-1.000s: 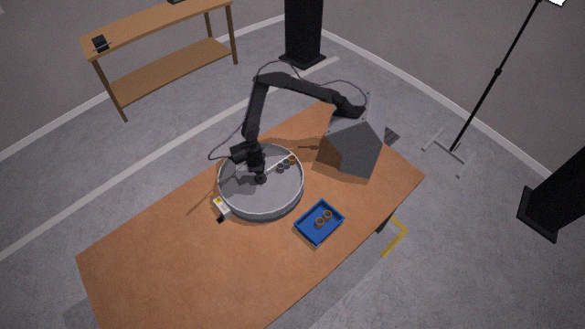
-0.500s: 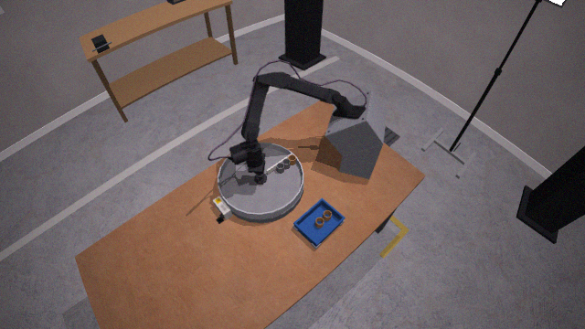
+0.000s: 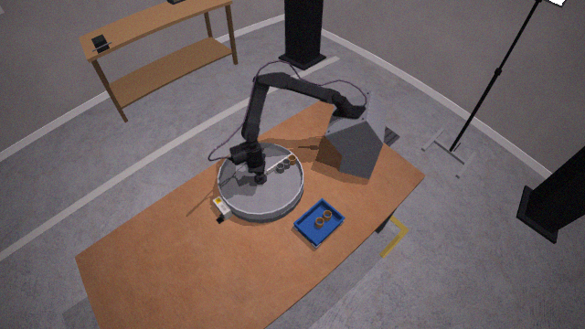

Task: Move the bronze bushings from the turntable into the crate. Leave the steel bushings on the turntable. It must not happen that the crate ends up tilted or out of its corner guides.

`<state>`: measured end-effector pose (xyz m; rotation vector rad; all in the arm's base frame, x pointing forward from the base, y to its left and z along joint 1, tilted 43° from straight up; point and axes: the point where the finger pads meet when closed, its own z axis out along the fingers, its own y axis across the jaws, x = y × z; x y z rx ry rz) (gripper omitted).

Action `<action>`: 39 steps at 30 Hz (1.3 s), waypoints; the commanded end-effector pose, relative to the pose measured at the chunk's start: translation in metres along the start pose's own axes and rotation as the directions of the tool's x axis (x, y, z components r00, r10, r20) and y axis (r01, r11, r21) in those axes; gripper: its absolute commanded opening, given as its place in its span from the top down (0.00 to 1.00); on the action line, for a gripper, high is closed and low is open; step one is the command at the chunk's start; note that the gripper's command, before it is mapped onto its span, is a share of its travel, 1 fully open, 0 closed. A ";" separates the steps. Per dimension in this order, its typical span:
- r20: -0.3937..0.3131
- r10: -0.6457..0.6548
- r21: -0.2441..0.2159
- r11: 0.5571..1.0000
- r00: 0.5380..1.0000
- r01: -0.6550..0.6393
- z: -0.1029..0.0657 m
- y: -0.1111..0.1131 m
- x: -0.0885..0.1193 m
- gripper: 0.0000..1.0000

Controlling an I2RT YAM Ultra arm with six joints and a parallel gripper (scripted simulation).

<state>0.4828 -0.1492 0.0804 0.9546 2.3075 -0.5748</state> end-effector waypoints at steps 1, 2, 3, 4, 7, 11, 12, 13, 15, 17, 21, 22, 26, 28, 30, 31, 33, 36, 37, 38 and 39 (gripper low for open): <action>0.056 0.019 -0.036 0.999 0.998 -0.017 -0.022 0.015 -0.018 1.00; 0.056 0.019 -0.036 0.999 0.998 -0.017 -0.022 0.015 -0.018 1.00; 0.056 0.019 -0.036 0.999 0.998 -0.017 -0.022 0.015 -0.018 1.00; 0.056 0.019 -0.036 0.999 0.998 -0.017 -0.022 0.015 -0.018 1.00; 0.056 0.019 -0.036 0.999 0.998 -0.017 -0.022 0.015 -0.018 1.00; 0.056 0.019 -0.036 0.999 0.998 -0.017 -0.022 0.015 -0.018 1.00; 0.056 0.019 -0.036 0.999 0.998 -0.017 -0.022 0.015 -0.018 1.00; 0.056 0.019 -0.036 0.999 0.998 -0.017 -0.022 0.015 -0.018 1.00; 0.056 0.019 -0.036 0.999 0.998 -0.017 -0.022 0.015 -0.018 1.00; 0.056 0.019 -0.036 0.999 0.998 -0.017 -0.022 0.015 -0.018 1.00; 0.056 0.019 -0.036 0.999 0.998 -0.017 -0.022 0.015 -0.018 1.00; 0.055 0.019 -0.036 0.999 0.998 -0.017 -0.022 0.015 -0.018 1.00; 0.048 0.014 -0.032 0.999 0.999 -0.012 -0.020 0.015 -0.015 1.00; 0.034 0.002 -0.023 1.000 0.999 -0.002 -0.016 0.015 -0.010 1.00; 0.033 0.001 -0.022 1.000 0.999 -0.001 -0.013 0.016 -0.010 1.00; 0.045 0.010 -0.029 1.000 0.999 -0.009 -0.017 0.017 -0.014 1.00; 0.049 0.014 -0.032 0.999 0.999 -0.013 -0.019 0.016 -0.016 1.00; 0.049 0.014 -0.032 0.999 0.999 -0.013 -0.019 0.016 -0.016 1.00; 0.049 0.014 -0.032 0.999 0.999 -0.013 -0.019 0.016 -0.016 1.00; 0.049 0.014 -0.032 0.999 0.999 -0.013 -0.019 0.016 -0.016 1.00; 0.049 0.014 -0.032 0.999 0.999 -0.013 -0.019 0.016 -0.016 1.00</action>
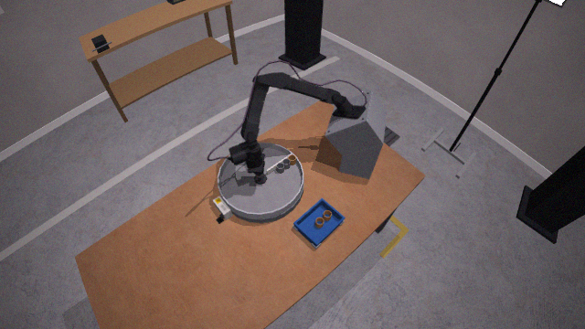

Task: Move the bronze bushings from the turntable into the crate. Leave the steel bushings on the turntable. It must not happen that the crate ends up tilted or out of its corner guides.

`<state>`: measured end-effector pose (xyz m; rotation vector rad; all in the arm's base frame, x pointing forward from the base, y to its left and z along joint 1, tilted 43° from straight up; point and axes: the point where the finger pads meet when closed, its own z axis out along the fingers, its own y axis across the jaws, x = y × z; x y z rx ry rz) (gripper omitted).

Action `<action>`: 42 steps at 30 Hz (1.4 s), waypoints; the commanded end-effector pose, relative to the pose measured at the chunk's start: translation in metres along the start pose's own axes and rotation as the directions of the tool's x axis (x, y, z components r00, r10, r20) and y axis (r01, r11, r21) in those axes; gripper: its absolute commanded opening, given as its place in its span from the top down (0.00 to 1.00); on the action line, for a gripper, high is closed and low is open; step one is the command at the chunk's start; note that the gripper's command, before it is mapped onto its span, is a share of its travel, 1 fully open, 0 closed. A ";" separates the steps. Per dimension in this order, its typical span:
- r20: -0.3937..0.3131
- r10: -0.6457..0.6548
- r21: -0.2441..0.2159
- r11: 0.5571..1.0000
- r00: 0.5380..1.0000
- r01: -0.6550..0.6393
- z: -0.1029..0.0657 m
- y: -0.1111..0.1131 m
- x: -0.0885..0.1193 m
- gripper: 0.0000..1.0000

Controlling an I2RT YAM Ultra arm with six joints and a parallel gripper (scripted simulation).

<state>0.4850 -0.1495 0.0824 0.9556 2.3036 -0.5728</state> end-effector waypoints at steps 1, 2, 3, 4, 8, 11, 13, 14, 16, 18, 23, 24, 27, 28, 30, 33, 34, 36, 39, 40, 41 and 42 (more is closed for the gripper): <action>0.046 0.011 -0.031 0.999 0.999 -0.010 -0.018 0.015 -0.013 1.00; 0.046 0.011 -0.031 0.999 0.999 -0.010 -0.018 0.015 -0.013 1.00; 0.046 0.011 -0.031 0.999 0.999 -0.010 -0.018 0.015 -0.013 1.00; 0.046 0.011 -0.031 0.999 0.999 -0.010 -0.018 0.015 -0.013 1.00; 0.046 0.011 -0.031 0.999 0.999 -0.010 -0.018 0.015 -0.013 1.00; 0.046 0.011 -0.031 0.999 0.999 -0.010 -0.018 0.015 -0.013 1.00; 0.046 0.011 -0.031 0.999 0.999 -0.010 -0.018 0.015 -0.013 1.00; 0.046 0.011 -0.031 0.999 0.999 -0.010 -0.018 0.015 -0.013 1.00; 0.046 0.011 -0.031 0.999 0.999 -0.010 -0.018 0.015 -0.013 1.00; 0.046 0.011 -0.031 0.999 0.999 -0.010 -0.018 0.015 -0.013 1.00; 0.046 0.011 -0.031 0.999 0.999 -0.010 -0.018 0.015 -0.013 1.00; 0.046 0.011 -0.031 0.999 0.999 -0.010 -0.018 0.015 -0.013 1.00; 0.046 0.011 -0.031 0.999 0.999 -0.010 -0.018 0.015 -0.013 1.00; 0.046 0.011 -0.031 0.999 0.999 -0.010 -0.018 0.015 -0.013 1.00; 0.047 0.010 -0.031 0.999 0.999 -0.008 -0.016 0.016 -0.013 1.00; 0.042 -0.002 -0.027 1.000 0.999 0.003 -0.008 0.018 -0.009 1.00; 0.041 -0.006 -0.027 1.000 0.999 0.007 -0.006 0.018 -0.009 1.00; 0.039 -0.008 -0.032 0.999 0.999 0.009 -0.003 0.019 -0.008 1.00; 0.064 0.013 -0.050 0.999 0.998 -0.010 -0.014 0.017 -0.020 1.00; 0.064 0.013 -0.050 0.999 0.998 -0.010 -0.013 0.017 -0.020 1.00; 0.050 0.004 -0.038 0.999 0.999 -0.002 -0.003 0.017 -0.014 1.00; 0.036 -0.001 -0.029 1.000 0.999 0.002 0.006 0.016 -0.009 1.00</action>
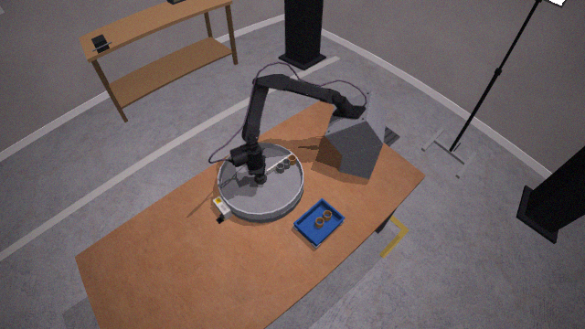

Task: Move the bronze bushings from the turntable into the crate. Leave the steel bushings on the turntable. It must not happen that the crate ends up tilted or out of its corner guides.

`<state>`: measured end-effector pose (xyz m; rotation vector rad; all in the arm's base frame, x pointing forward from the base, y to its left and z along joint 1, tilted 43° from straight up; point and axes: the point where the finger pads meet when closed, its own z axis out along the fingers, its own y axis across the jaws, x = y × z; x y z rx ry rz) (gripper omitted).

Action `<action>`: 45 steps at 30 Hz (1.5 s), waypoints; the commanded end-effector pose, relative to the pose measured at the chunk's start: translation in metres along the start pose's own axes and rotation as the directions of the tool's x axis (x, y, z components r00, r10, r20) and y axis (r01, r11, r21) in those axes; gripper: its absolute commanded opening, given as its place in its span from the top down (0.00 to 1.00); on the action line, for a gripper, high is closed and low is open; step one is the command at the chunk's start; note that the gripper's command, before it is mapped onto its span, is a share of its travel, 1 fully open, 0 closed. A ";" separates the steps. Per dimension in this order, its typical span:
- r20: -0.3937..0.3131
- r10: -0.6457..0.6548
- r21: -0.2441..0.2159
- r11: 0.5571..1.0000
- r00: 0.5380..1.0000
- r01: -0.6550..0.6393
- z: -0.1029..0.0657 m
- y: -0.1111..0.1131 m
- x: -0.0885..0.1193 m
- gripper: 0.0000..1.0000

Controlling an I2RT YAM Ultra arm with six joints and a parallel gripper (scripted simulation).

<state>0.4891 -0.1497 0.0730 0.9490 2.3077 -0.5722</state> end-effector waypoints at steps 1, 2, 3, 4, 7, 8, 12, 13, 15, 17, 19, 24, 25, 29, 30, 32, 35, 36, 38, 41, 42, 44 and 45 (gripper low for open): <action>0.035 0.006 -0.027 1.000 0.999 -0.005 0.000 0.010 -0.012 1.00; 0.035 0.006 -0.028 1.000 0.999 -0.005 0.001 0.011 -0.012 1.00; 0.035 0.003 -0.030 1.000 0.999 -0.002 0.001 0.012 -0.012 1.00; 0.037 -0.002 -0.034 0.999 0.999 0.003 0.000 0.015 -0.010 1.00; 0.065 0.018 -0.047 0.999 0.998 -0.015 -0.012 0.013 -0.023 1.00; 0.067 0.018 -0.044 0.999 0.998 -0.015 -0.012 0.012 -0.023 1.00; 0.062 0.014 -0.041 0.999 0.998 -0.011 -0.012 0.012 -0.022 1.00; 0.062 0.014 -0.041 0.999 0.998 -0.011 -0.012 0.012 -0.022 1.00; 0.059 0.012 -0.040 0.999 0.998 -0.010 -0.012 0.011 -0.021 1.00; 0.059 0.012 -0.040 0.999 0.998 -0.010 -0.012 0.011 -0.021 1.00; 0.059 0.012 -0.040 0.999 0.998 -0.010 -0.012 0.011 -0.021 1.00; 0.059 0.013 -0.040 0.999 0.998 -0.010 -0.012 0.011 -0.021 1.00; 0.059 0.013 -0.040 0.999 0.998 -0.010 -0.012 0.011 -0.021 1.00; 0.059 0.013 -0.040 0.999 0.998 -0.010 -0.012 0.011 -0.021 1.00; 0.059 0.013 -0.040 0.999 0.998 -0.010 -0.012 0.011 -0.021 1.00; 0.059 0.013 -0.040 0.999 0.998 -0.010 -0.012 0.011 -0.021 1.00; 0.059 0.013 -0.040 0.999 0.998 -0.010 -0.012 0.011 -0.021 1.00; 0.059 0.013 -0.040 0.999 0.998 -0.010 -0.012 0.011 -0.021 1.00; 0.059 0.013 -0.040 0.999 0.998 -0.010 -0.012 0.011 -0.021 1.00; 0.059 0.013 -0.040 0.999 0.998 -0.010 -0.012 0.011 -0.021 1.00; 0.059 0.013 -0.040 0.999 0.998 -0.010 -0.012 0.011 -0.021 1.00; 0.061 0.014 -0.042 0.999 0.998 -0.012 -0.012 0.012 -0.022 1.00; 0.060 0.014 -0.043 0.999 0.998 -0.011 -0.010 0.011 -0.021 1.00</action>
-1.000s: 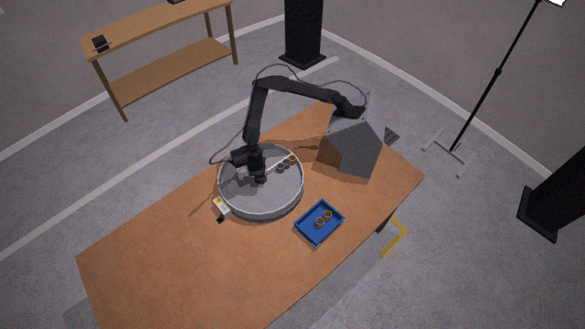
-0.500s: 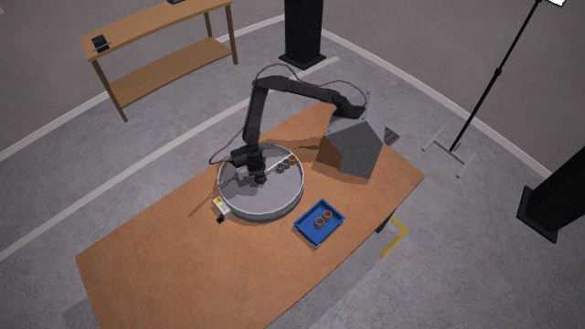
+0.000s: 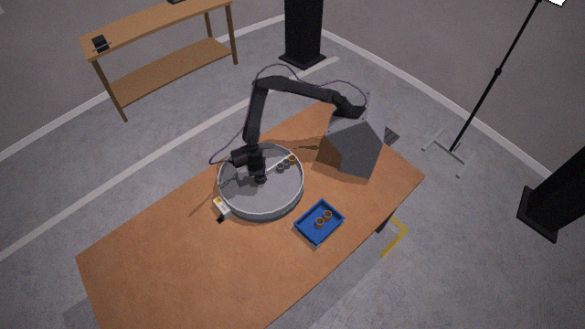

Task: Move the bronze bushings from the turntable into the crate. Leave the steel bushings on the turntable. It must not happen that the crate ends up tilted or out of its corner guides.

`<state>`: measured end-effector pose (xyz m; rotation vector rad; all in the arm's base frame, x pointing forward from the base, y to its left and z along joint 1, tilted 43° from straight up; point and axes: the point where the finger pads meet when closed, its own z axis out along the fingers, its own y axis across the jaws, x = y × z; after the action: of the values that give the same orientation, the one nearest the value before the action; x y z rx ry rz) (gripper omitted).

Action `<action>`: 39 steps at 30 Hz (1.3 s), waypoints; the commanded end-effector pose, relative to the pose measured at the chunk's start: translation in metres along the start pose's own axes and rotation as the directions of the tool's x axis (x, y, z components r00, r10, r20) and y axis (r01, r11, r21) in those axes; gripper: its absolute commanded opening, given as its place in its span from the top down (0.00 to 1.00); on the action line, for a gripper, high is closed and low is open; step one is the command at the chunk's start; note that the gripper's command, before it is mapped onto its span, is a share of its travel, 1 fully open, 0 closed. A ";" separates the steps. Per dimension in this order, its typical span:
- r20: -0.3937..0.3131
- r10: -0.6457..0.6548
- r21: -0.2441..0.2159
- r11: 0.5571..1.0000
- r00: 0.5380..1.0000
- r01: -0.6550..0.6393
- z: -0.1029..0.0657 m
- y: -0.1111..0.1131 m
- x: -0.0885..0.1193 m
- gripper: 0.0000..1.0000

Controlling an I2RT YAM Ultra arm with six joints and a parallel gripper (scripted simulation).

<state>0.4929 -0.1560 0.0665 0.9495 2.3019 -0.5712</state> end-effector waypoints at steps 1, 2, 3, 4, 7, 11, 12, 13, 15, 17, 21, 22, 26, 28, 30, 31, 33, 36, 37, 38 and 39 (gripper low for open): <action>0.055 0.011 -0.042 0.999 0.998 -0.008 -0.020 0.011 -0.020 1.00; 0.055 0.011 -0.042 0.999 0.998 -0.008 -0.020 0.011 -0.020 1.00; 0.045 0.004 -0.039 0.999 0.999 -0.003 -0.017 0.009 -0.015 1.00; 0.032 0.001 -0.030 1.000 0.999 0.000 -0.013 0.004 -0.010 1.00; 0.040 0.005 -0.031 0.999 0.999 -0.003 -0.014 0.004 -0.014 1.00; 0.042 0.000 -0.034 0.999 0.999 0.001 -0.016 0.006 -0.013 1.00; 0.036 -0.005 -0.031 1.000 0.999 0.006 -0.015 0.005 -0.012 1.00; 0.035 -0.005 -0.029 1.000 0.999 0.006 -0.015 0.005 -0.012 1.00; 0.037 -0.004 -0.029 1.000 0.999 0.005 -0.015 0.005 -0.012 1.00; 0.037 -0.004 -0.029 1.000 0.999 0.005 -0.015 0.005 -0.012 1.00; 0.037 -0.004 -0.029 1.000 0.999 0.005 -0.015 0.005 -0.012 1.00; 0.037 -0.004 -0.029 1.000 0.999 0.005 -0.015 0.005 -0.012 1.00; 0.037 -0.004 -0.029 1.000 0.999 0.005 -0.015 0.005 -0.012 1.00; 0.037 -0.004 -0.029 1.000 0.999 0.005 -0.015 0.005 -0.012 1.00; 0.037 -0.004 -0.029 1.000 0.999 0.005 -0.015 0.005 -0.012 1.00; 0.037 -0.004 -0.029 1.000 0.999 0.005 -0.015 0.005 -0.012 1.00; 0.037 -0.004 -0.029 1.000 0.999 0.005 -0.015 0.005 -0.012 1.00; 0.037 -0.004 -0.029 1.000 0.999 0.005 -0.015 0.005 -0.012 1.00; 0.037 -0.004 -0.029 1.000 0.999 0.005 -0.015 0.005 -0.012 1.00; 0.037 -0.004 -0.029 1.000 0.999 0.005 -0.015 0.005 -0.012 1.00; 0.037 -0.004 -0.029 1.000 0.999 0.005 -0.015 0.005 -0.012 1.00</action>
<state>0.4918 -0.1610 0.0652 0.9513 2.3019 -0.5723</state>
